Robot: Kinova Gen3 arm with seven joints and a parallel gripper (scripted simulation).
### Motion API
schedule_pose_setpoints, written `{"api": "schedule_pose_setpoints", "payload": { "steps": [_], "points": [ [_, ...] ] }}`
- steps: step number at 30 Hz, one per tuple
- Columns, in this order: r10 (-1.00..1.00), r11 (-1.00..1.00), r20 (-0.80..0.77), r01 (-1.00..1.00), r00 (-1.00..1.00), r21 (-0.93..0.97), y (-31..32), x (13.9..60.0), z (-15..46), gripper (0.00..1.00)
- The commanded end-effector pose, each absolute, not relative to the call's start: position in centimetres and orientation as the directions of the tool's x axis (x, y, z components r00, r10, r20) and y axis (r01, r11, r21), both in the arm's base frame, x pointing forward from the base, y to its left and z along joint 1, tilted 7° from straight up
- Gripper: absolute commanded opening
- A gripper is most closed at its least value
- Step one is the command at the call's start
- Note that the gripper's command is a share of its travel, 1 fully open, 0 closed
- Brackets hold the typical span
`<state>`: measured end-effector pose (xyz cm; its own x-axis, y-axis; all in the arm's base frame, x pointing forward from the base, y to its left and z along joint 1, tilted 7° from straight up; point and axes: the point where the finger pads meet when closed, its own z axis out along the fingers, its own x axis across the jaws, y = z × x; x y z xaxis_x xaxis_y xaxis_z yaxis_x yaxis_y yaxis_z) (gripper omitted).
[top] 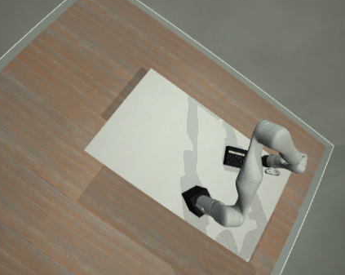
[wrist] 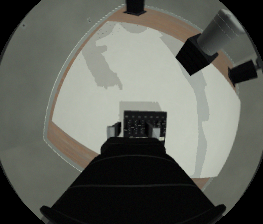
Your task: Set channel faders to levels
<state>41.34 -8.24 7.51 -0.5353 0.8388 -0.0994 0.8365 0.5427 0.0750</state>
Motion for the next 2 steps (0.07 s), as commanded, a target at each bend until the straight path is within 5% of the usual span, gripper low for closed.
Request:
{"api": "schedule_pose_setpoints", "payload": {
  "steps": [1,2],
  "points": [
    [0.841,0.539,-0.096,0.838,-0.532,0.077,-8.08,41.40,7.78,1.00],
    [0.841,0.539,-0.096,0.838,-0.532,0.077,-8.08,41.40,7.78,1.00]
  ]
}}
